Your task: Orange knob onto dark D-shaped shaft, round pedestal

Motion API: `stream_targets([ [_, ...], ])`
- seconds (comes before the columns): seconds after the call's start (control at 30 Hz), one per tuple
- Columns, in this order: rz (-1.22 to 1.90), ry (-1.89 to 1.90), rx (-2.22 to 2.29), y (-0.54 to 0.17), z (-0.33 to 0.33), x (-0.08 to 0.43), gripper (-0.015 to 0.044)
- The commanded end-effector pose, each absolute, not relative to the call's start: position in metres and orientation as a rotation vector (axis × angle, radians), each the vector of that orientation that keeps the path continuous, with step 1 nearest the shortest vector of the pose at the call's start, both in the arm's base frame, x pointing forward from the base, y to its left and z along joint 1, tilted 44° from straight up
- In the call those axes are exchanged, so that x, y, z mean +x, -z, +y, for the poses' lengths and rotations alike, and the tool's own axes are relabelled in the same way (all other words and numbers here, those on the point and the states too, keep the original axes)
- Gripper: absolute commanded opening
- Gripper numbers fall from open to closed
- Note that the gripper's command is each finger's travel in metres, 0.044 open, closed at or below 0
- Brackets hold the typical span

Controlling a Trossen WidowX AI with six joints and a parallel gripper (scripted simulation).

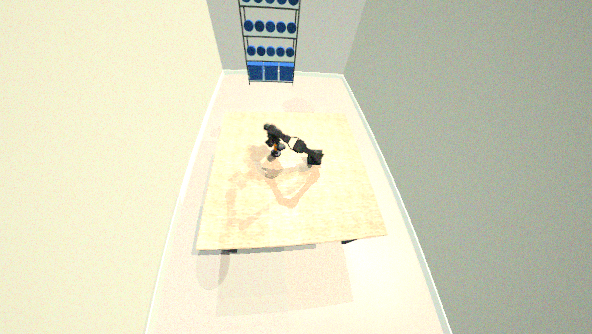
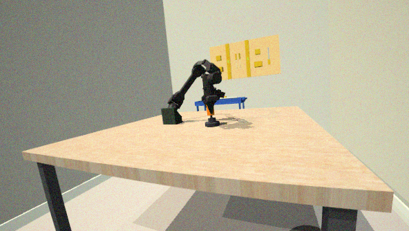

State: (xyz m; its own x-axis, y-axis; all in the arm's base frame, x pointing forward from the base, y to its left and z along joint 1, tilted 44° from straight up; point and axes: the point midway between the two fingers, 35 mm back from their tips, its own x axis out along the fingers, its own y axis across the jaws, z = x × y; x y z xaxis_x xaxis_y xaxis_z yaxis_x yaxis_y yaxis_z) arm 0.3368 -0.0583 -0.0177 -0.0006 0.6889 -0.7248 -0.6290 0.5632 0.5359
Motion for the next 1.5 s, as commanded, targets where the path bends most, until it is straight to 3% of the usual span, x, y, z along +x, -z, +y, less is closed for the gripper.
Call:
stream_targets([
  [0.0,1.175,-1.043,0.047,0.0182,-0.0594,0.3374,0.0000],
  [1.47,1.146,-1.074,0.004,0.0149,-0.0600,0.3363,0.0000],
])
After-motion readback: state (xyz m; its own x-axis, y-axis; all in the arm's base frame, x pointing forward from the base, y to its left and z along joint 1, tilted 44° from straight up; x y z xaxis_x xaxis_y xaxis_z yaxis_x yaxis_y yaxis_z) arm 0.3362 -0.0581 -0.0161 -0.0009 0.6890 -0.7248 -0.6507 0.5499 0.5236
